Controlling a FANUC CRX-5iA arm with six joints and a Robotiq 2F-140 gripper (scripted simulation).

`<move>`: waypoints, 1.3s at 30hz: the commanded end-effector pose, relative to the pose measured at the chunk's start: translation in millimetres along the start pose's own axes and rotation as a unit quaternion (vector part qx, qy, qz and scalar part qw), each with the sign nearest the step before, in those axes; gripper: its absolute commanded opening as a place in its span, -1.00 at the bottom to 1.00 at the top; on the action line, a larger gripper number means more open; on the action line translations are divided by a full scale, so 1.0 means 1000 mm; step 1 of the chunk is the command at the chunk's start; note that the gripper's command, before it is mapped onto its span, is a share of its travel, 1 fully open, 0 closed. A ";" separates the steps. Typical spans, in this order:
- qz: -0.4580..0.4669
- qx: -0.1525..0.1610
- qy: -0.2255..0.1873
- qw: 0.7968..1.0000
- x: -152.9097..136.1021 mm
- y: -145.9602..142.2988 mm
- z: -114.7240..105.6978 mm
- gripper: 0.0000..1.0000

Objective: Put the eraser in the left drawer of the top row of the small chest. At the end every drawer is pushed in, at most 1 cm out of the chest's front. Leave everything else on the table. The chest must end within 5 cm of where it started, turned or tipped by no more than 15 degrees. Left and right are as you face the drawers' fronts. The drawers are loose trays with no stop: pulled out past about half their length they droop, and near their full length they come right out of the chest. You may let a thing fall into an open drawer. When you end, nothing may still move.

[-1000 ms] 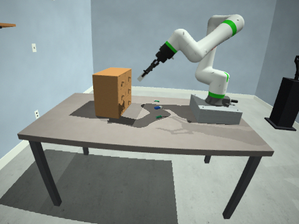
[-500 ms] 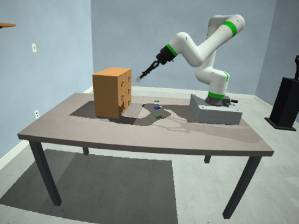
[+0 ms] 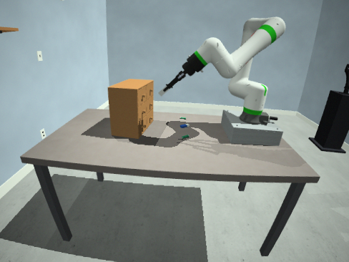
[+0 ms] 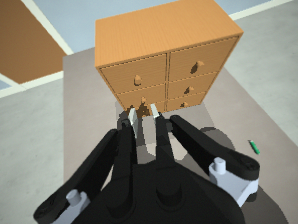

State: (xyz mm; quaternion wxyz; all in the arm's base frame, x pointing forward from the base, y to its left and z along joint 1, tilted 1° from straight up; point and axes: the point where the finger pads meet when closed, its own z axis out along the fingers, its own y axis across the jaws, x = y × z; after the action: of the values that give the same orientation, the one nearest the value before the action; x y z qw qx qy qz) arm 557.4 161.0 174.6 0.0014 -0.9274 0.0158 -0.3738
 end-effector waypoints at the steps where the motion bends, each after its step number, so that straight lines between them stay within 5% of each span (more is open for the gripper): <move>1: 0.000 0.000 0.000 1.000 0.000 0.000 0.000 -0.60; 39: 0.000 0.000 0.000 1.000 0.032 0.000 0.060 -0.60</move>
State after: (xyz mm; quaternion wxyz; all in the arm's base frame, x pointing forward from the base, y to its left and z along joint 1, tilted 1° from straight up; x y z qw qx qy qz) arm 621.8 159.5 153.5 0.0014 -0.9274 0.0157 -0.3737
